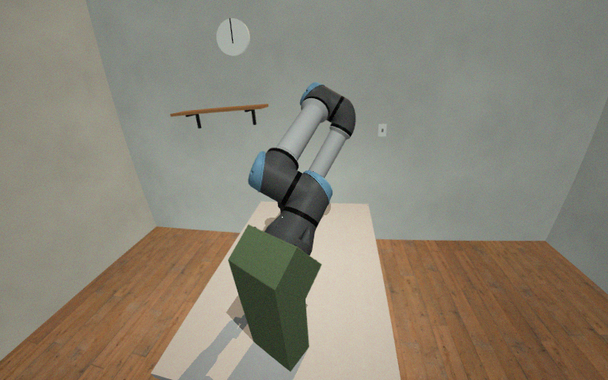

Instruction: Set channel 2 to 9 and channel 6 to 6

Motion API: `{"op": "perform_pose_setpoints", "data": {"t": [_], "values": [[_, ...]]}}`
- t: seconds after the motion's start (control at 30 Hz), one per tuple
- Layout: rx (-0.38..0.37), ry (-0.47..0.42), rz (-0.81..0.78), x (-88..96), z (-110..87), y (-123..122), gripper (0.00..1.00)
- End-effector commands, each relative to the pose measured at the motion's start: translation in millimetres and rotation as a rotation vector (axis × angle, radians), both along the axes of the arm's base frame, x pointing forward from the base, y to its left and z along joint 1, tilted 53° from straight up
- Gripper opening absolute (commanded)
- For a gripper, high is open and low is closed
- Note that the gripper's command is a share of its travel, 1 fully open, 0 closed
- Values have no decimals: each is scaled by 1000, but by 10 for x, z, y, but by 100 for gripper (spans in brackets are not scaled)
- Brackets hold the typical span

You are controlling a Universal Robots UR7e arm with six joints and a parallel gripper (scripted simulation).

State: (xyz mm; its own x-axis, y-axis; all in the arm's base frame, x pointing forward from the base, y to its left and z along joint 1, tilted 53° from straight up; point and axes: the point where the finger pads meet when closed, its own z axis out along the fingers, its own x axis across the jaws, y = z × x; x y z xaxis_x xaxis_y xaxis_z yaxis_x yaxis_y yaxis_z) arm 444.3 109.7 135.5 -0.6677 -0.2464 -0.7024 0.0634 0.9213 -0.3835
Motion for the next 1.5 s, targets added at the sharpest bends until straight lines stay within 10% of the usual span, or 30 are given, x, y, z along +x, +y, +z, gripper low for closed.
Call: {"op": "perform_pose_setpoints", "data": {"t": [0.0,0.7,1.47], "values": [[-15,8,12,2,-9,-7,100],[-297,166,229,35,-235,-163,100],[-859,511,749,-8,-764,-409,100]]}}
